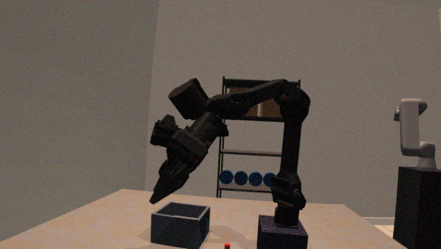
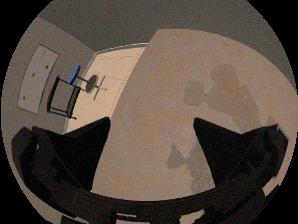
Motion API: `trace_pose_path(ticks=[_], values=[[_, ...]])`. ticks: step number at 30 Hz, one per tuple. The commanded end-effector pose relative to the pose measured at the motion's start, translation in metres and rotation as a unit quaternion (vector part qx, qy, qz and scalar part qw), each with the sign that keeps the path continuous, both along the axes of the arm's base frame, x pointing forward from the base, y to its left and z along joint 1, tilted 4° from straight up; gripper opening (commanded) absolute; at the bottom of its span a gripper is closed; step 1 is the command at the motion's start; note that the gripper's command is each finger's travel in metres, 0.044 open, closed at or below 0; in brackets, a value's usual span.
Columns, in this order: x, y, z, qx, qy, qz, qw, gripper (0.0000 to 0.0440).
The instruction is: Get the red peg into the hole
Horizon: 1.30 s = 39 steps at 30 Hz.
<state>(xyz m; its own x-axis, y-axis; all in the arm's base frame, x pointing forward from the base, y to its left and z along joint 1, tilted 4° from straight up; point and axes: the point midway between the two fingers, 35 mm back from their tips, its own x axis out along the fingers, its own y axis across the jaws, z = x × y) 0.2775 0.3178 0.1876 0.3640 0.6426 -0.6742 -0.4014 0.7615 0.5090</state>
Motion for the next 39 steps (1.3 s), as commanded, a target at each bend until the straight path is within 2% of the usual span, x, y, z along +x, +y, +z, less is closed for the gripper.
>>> trace_pose_path(ticks=[1,8,16,28,39], values=[[-0.006,-0.016,-0.015,-0.021,0.035,-0.033,0.999,0.0440],[-0.021,-0.050,-0.047,-0.068,0.115,-0.111,0.985,0.0440],[-0.040,-0.091,-0.077,-0.122,0.194,-0.204,0.952,0.0440],[-0.074,-0.150,-0.114,-0.198,0.288,-0.349,0.869,0.0439],[-0.095,-0.181,-0.149,-0.237,0.328,-0.444,0.799,0.0435]])
